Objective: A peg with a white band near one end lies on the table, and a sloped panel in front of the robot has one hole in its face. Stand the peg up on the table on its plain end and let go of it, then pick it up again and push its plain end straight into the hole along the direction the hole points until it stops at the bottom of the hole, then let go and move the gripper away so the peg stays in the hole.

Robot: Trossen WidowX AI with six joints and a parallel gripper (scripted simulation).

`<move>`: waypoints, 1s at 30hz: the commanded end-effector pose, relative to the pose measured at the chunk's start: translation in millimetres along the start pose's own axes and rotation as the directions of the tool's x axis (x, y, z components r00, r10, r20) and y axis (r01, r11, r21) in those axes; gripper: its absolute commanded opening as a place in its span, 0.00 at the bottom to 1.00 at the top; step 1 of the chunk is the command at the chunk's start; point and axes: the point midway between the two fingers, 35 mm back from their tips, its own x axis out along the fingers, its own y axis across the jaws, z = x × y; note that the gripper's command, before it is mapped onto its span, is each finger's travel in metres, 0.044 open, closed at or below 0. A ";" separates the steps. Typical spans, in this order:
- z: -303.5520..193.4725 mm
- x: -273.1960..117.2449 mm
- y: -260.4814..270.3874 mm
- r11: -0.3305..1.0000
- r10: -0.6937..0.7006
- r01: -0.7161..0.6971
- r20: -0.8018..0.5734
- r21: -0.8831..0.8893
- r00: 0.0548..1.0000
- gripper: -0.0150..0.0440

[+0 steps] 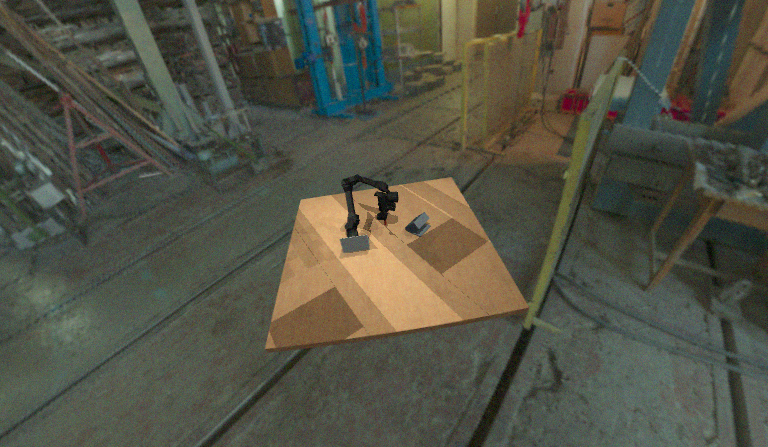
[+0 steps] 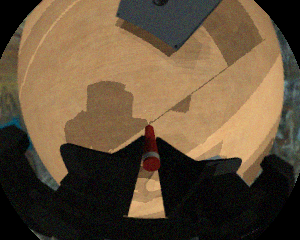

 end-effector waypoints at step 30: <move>14.4 -50.1 -3.0 0.990 -0.125 0.127 0.048 -0.054 0.991 0.25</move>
